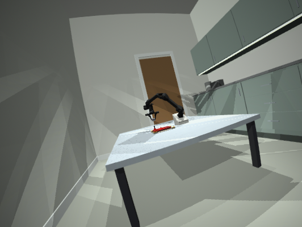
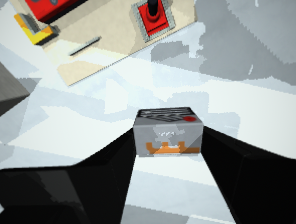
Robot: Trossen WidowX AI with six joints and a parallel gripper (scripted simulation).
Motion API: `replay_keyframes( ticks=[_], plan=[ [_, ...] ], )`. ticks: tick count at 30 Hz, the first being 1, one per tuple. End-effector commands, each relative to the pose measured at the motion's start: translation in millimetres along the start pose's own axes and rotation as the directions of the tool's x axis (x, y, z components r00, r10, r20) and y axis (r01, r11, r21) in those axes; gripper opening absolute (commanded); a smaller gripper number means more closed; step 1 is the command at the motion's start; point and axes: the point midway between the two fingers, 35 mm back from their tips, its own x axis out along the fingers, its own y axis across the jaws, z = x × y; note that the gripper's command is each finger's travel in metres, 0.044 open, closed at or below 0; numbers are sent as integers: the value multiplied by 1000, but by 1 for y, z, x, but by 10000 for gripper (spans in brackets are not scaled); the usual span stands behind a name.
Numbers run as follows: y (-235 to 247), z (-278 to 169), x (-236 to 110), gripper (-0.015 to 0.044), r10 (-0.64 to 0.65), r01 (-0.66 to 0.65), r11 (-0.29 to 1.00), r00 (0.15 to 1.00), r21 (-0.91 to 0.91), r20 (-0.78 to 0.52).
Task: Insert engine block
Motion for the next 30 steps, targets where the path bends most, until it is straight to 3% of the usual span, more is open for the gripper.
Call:
replay_keyframes(
  ticks=[1,15,30],
  plan=[
    [1,0,1,0,2,-2,988,1000,157,1],
    [1,0,3,0,2,-2,800,1000,600,1],
    [1,0,5,0,2,-1,396,1000,918,1]
  ],
)
